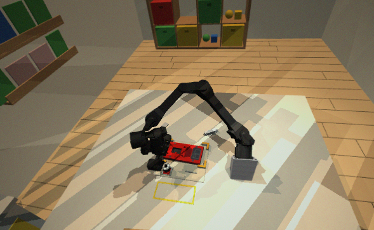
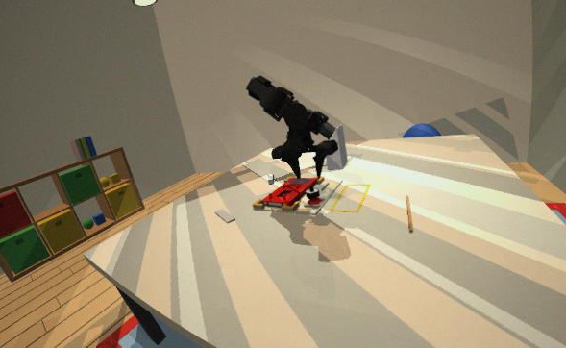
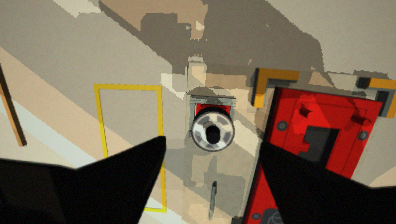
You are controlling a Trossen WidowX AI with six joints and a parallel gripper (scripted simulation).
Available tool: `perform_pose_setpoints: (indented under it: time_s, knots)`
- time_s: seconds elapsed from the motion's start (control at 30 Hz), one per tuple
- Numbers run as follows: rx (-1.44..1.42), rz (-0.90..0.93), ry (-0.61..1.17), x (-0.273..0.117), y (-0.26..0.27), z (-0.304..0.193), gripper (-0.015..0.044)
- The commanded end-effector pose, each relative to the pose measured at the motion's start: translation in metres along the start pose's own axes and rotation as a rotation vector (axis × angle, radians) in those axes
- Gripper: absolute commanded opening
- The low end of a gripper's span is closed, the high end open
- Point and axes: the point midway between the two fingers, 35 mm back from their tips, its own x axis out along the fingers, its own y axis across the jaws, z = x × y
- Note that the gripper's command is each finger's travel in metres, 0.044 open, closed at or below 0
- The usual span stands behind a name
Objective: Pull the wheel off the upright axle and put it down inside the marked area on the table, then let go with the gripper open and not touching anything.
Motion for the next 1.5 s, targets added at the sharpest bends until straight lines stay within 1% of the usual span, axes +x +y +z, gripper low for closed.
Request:
perform_pose_setpoints:
  time_s: [0.0, 0.13, 0.3, 0.43, 0.7, 0.87, 0.9, 1.47]
  knots:
    - [-0.010, -0.011, 0.020, 0.031, -0.001, -0.005, 0.0300]
    - [-0.010, -0.015, 0.020, 0.053, -0.003, -0.009, 0.0300]
    - [-0.010, -0.015, 0.020, 0.055, -0.003, -0.009, 0.0300]
    - [-0.003, -0.011, 0.024, 0.053, -0.003, -0.008, 0.0195]
    - [-0.003, -0.011, 0.024, 0.053, -0.003, -0.008, 0.0142]
    - [-0.003, -0.011, 0.024, 0.052, -0.003, -0.008, 0.0010]
    - [-0.003, -0.011, 0.024, 0.052, -0.003, -0.008, 0.0000]
    - [-0.004, -0.011, 0.024, 0.046, -0.003, -0.008, 0.0000]
